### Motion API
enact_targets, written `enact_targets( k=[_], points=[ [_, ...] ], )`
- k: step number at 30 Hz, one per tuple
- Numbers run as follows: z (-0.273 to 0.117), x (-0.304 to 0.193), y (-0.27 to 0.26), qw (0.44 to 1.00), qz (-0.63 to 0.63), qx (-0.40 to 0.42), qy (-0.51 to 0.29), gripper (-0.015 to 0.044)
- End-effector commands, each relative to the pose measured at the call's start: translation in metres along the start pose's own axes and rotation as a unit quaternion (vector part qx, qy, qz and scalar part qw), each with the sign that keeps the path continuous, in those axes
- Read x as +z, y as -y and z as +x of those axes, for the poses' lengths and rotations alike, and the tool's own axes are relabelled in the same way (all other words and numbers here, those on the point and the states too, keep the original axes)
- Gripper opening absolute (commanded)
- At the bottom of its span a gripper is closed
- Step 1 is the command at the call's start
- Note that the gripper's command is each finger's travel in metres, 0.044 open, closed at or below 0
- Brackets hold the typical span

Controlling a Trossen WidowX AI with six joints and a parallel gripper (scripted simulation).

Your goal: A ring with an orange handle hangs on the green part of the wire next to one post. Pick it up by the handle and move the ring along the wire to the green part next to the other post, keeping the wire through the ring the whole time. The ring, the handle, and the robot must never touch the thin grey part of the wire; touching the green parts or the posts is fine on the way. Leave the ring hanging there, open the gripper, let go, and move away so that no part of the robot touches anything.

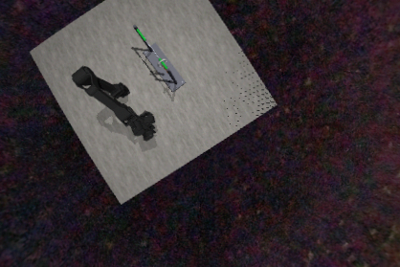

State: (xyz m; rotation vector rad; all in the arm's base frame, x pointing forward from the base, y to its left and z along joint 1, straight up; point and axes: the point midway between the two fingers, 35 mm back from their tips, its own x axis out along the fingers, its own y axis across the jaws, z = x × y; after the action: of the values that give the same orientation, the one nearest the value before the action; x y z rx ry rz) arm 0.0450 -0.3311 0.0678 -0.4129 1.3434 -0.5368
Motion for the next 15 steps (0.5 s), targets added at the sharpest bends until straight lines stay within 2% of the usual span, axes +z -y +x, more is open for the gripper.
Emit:
enact_targets(
  k=[1,8,15],
  points=[
    [0.007,0.029,-0.009,0.996,0.045,-0.012,0.078,0.0160],
    [0.000,0.099,-0.039,0.951,0.135,0.005,0.278,0.0160],
    [-0.039,0.151,-0.094,0.870,0.168,0.101,0.453,0.0160]
  ],
)
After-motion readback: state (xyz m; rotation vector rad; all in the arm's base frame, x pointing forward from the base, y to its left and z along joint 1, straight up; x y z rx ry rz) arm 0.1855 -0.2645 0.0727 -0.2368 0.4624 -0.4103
